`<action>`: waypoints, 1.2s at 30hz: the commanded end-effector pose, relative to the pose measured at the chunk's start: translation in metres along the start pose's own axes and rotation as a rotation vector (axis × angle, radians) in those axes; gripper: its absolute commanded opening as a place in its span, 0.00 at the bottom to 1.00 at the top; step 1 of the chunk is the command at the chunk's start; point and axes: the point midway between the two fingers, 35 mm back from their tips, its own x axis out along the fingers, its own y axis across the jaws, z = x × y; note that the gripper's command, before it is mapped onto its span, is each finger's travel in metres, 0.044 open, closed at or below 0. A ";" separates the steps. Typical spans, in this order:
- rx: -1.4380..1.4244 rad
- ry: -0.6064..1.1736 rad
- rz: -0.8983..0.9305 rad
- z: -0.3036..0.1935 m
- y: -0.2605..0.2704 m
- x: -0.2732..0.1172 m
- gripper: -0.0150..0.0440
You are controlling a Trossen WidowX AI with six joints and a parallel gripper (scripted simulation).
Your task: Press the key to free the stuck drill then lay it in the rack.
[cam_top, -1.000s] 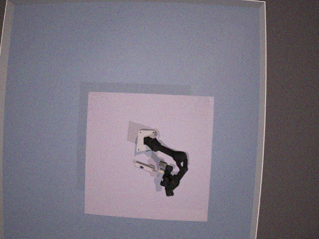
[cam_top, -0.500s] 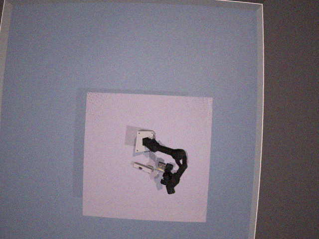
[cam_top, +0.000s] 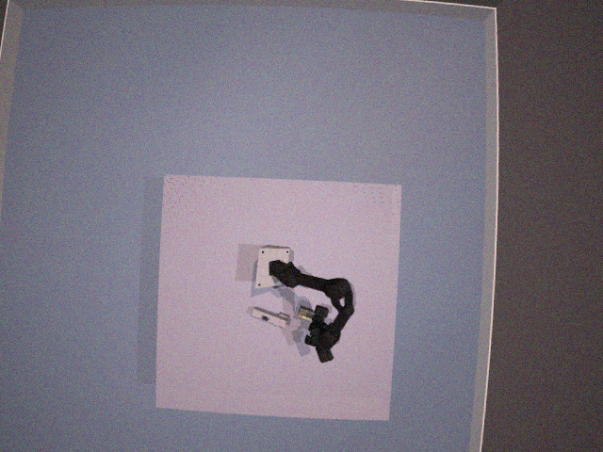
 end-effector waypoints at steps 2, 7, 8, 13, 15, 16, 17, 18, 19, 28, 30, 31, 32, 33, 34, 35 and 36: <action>0.010 0.008 0.006 -0.002 0.001 0.010 0.25; 0.010 0.007 0.006 -0.002 0.001 0.016 0.25; 0.010 0.007 0.006 -0.002 0.002 0.017 0.25; 0.011 0.007 0.007 -0.005 0.002 0.022 0.25; 0.011 0.007 0.007 -0.007 0.003 0.023 0.25; 0.011 0.007 0.007 -0.006 0.003 0.023 0.25; 0.011 0.007 0.007 -0.006 0.003 0.023 0.25; 0.011 0.007 0.007 -0.006 0.003 0.023 0.25; 0.011 0.007 0.007 -0.006 0.003 0.024 0.25; 0.011 0.006 0.007 -0.003 0.002 0.034 0.25; 0.011 0.006 0.007 -0.002 0.002 0.036 0.25; 0.011 0.006 0.007 -0.002 0.002 0.036 0.25; 0.011 0.006 0.007 -0.002 0.002 0.037 0.25; 0.011 0.006 0.007 -0.002 0.002 0.038 0.25; 0.011 0.006 0.007 -0.002 0.002 0.039 0.25; 0.011 0.006 0.007 -0.002 0.002 0.040 0.25; 0.011 0.006 0.007 -0.002 0.002 0.041 0.25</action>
